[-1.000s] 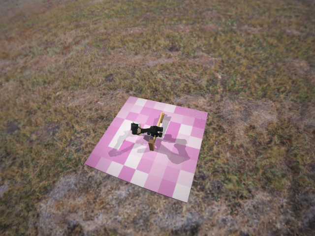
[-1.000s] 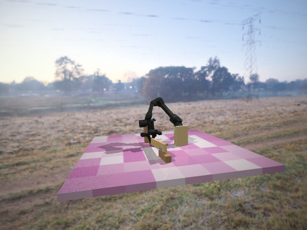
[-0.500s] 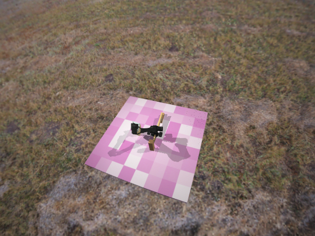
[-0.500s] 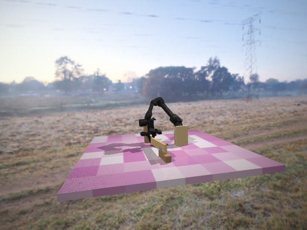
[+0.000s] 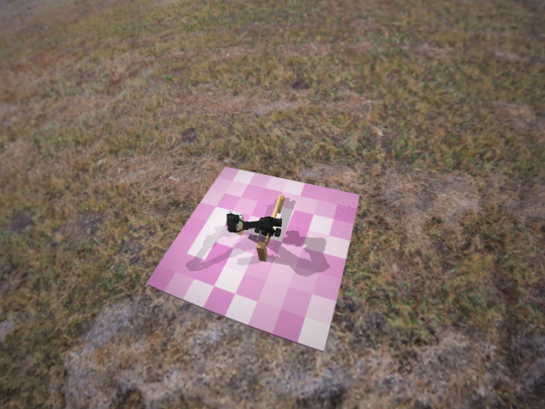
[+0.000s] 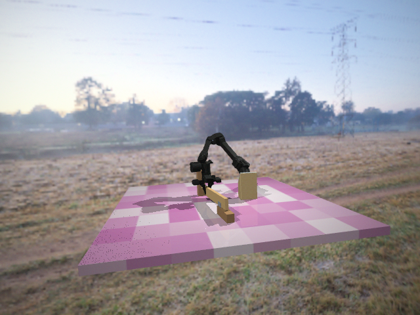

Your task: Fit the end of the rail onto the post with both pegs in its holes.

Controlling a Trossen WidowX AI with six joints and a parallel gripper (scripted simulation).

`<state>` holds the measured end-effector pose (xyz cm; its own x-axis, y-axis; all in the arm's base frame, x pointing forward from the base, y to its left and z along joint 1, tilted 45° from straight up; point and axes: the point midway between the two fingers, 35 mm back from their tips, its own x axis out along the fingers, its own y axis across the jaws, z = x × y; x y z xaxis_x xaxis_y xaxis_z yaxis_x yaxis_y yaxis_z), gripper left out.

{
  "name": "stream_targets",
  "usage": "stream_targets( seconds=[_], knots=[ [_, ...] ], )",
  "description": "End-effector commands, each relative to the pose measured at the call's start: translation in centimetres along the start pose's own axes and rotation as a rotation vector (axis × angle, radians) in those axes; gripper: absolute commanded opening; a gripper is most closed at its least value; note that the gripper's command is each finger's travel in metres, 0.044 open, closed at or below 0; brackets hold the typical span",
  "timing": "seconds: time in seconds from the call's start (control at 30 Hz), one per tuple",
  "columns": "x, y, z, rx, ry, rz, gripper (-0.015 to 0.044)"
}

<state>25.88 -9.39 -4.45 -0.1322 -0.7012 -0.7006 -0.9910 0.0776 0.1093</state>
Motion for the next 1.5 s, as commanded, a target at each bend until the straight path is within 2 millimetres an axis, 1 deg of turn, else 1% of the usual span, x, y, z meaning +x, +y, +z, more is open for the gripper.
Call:
stream_targets(
  seconds=[0.0,0.83,1.27,1.47],
  knots=[
    [-0.6,-0.2,0.1,0.002,-0.013,-0.01,0.0],
    [-1.8,-0.2,0.1,0.002,-0.013,-0.01,0.0],
    [-1.3,-0.2,0.1,0.002,-0.013,-0.01,0.0],
    [-1.4,-0.2,0.1,0.002,-0.013,-0.01,0.0]
  ],
)
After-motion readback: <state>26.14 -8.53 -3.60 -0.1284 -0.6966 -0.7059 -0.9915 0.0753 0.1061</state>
